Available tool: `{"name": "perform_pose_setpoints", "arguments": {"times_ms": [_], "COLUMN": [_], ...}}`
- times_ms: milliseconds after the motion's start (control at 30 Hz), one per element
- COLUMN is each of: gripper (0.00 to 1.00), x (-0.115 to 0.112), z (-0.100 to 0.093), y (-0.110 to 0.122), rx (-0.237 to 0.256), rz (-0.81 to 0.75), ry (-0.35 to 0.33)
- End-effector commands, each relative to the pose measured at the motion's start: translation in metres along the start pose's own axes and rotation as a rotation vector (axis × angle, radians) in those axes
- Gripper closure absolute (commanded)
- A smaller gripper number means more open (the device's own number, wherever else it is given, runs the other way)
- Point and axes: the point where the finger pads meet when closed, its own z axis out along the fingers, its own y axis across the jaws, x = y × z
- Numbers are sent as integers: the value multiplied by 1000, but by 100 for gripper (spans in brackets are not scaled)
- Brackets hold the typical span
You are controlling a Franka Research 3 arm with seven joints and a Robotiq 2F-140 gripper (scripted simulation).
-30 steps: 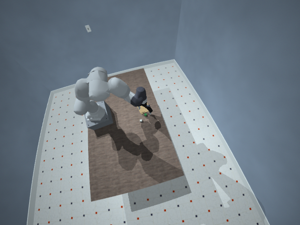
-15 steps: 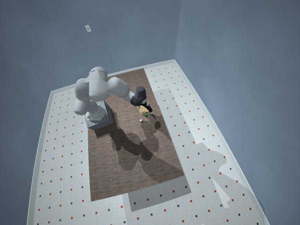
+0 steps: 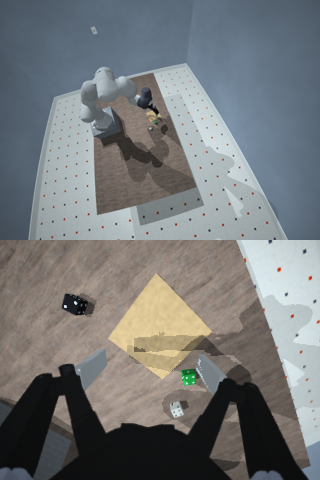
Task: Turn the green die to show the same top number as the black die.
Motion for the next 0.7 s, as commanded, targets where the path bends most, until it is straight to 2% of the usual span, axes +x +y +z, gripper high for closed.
{"name": "perform_pose_setpoints", "arguments": {"times_ms": [0, 233, 300, 500, 667], "gripper": [0, 0, 0, 0, 0], "x": [17, 49, 49, 71, 83], "z": [0, 0, 0, 0, 0], "y": [-27, -81, -81, -118, -137], "rx": [1, 1, 1, 1, 1], "rz": [65, 65, 65, 65, 65], "ry": [6, 6, 6, 6, 6]}}
